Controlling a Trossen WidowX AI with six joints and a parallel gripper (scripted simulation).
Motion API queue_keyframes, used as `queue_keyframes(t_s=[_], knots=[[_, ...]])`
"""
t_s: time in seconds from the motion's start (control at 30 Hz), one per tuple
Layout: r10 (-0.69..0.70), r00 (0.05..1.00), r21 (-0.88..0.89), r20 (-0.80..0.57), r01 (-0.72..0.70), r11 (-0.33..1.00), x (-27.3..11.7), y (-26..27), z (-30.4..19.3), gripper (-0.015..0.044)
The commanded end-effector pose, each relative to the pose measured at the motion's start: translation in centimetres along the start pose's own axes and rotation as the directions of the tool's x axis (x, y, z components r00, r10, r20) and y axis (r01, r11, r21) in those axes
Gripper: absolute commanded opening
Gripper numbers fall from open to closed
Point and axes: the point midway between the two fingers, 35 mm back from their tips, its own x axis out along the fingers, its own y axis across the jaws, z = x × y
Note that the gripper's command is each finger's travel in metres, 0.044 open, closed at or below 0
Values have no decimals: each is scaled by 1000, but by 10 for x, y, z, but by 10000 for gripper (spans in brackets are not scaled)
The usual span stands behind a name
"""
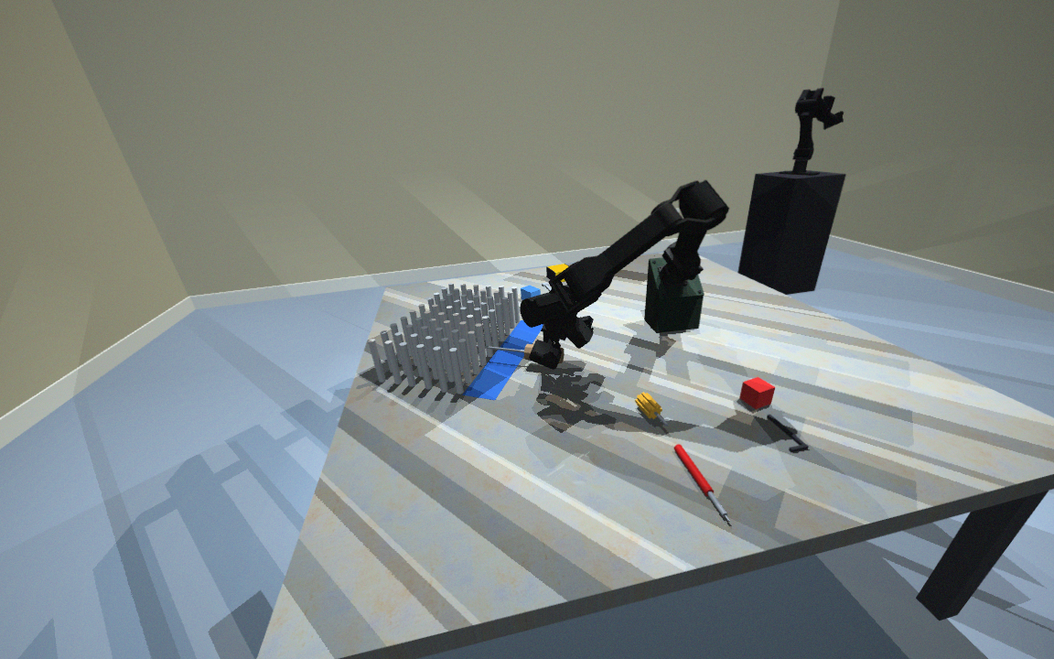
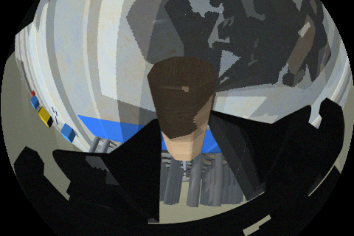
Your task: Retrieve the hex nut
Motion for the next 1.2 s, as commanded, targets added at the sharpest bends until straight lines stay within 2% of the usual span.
queue_keyframes(t_s=[0.0,1.17], knots=[[-4,1000,0,-6,4,1000,0,0,-6,0],[-4,1000,0,-8,4,1000,11,0,-31,0]])
